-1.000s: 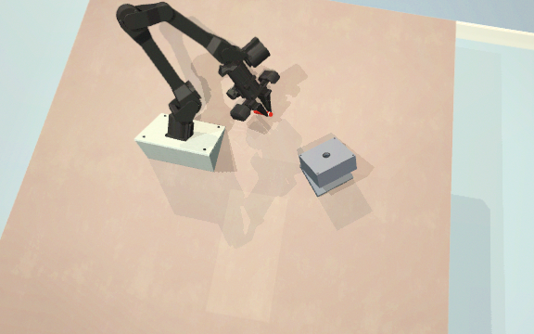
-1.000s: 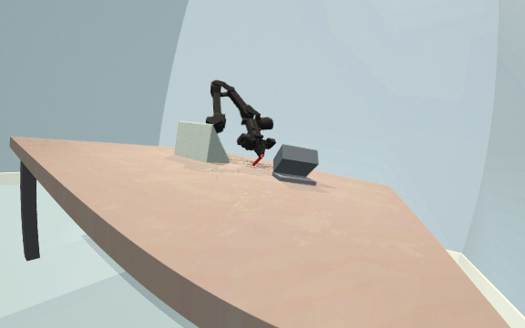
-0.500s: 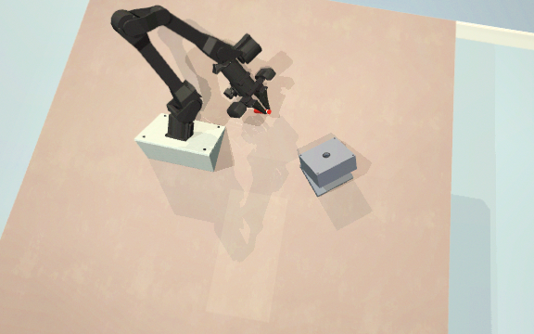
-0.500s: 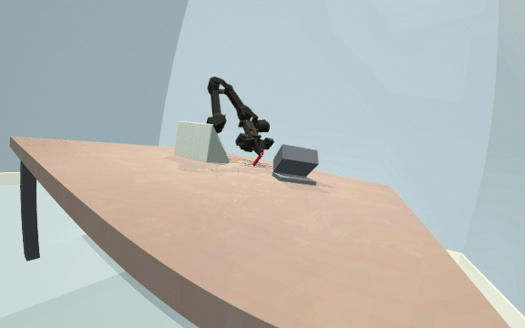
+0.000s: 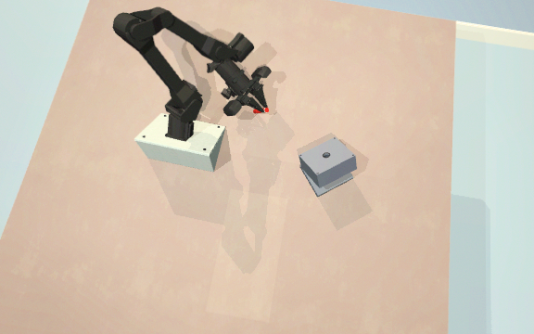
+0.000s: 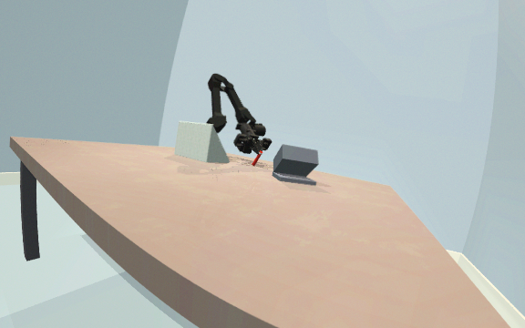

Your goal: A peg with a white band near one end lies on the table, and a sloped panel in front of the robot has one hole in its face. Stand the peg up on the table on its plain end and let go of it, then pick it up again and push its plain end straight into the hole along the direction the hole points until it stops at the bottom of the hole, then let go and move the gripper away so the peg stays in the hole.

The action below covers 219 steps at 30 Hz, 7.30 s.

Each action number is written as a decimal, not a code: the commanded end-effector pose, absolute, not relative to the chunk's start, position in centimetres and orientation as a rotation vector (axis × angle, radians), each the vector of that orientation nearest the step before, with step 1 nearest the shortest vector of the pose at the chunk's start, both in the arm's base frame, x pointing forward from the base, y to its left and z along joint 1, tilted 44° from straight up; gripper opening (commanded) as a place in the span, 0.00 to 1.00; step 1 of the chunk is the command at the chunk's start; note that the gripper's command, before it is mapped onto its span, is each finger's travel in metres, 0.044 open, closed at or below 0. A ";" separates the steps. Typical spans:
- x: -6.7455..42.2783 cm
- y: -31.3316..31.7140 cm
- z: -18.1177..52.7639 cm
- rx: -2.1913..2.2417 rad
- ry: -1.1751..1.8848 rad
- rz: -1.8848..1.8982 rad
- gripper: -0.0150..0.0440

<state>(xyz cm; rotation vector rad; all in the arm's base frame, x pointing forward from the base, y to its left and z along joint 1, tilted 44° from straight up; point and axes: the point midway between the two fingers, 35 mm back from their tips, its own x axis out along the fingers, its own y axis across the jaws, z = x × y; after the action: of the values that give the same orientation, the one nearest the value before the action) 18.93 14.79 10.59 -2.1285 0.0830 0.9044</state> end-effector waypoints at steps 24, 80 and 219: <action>17.2 15.0 10.8 -2.225 0.209 0.660 0.34; 15.7 15.7 10.6 -2.280 0.278 0.511 0.34; 16.1 5.1 18.3 -2.431 0.418 0.885 1.00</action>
<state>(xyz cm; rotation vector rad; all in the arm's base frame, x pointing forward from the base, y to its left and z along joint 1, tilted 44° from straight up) 16.25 4.97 19.00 -2.4158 0.4039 0.7782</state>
